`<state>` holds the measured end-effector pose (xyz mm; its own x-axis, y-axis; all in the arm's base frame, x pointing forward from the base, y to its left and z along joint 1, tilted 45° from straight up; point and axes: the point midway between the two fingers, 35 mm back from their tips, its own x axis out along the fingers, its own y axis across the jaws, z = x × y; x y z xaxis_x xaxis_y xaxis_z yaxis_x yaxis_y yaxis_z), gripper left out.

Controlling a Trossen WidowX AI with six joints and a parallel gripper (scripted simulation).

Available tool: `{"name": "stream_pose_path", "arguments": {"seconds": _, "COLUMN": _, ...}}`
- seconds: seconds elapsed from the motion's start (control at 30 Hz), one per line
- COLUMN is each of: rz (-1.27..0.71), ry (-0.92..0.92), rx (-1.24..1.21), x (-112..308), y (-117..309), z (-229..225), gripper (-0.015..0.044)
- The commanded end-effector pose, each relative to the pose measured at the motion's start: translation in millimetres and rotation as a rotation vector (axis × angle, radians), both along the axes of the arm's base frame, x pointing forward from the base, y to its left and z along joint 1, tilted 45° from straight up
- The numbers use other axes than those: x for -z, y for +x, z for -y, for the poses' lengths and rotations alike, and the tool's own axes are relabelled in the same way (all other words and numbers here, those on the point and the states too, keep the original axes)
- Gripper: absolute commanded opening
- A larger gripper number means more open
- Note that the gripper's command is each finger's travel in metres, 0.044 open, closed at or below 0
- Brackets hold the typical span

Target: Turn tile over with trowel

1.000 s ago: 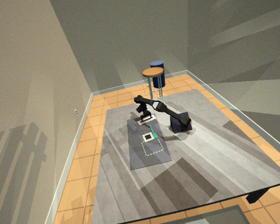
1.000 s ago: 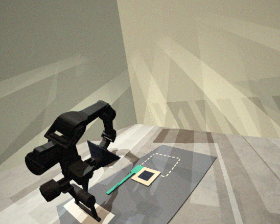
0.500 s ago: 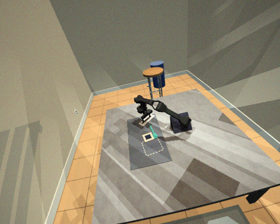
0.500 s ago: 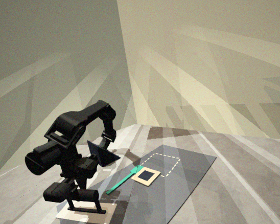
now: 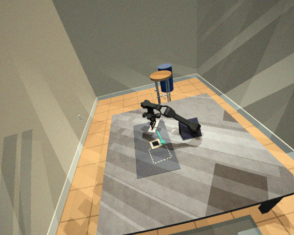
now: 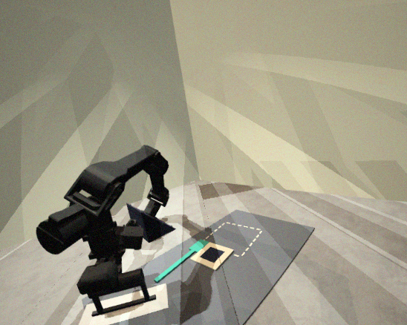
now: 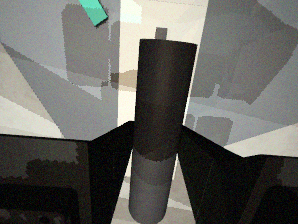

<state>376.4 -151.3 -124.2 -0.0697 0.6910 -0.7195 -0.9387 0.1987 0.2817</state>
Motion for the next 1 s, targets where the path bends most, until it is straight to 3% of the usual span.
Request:
{"name": "stream_pose_path", "arguments": {"seconds": 0.0, "rz": 0.049, "ry": 0.005, "rx": -0.046, "x": -1.1, "y": 0.8, "z": 0.0, "gripper": 0.0130}}
{"name": "stream_pose_path", "arguments": {"seconds": 0.13, "rz": 0.049, "ry": 0.005, "rx": -0.046, "x": -1.1, "y": 0.8, "z": 0.0, "gripper": 0.0130}}
{"name": "stream_pose_path", "arguments": {"seconds": 0.33, "rz": 0.049, "ry": 0.005, "rx": -0.046, "x": -1.1, "y": 0.8, "z": 0.0, "gripper": 0.0270}}
{"name": "stream_pose_path", "arguments": {"seconds": 0.97, "rz": 0.049, "ry": 0.007, "rx": -0.044, "x": -2.4, "y": 0.9, "z": 1.3, "gripper": 0.0270}}
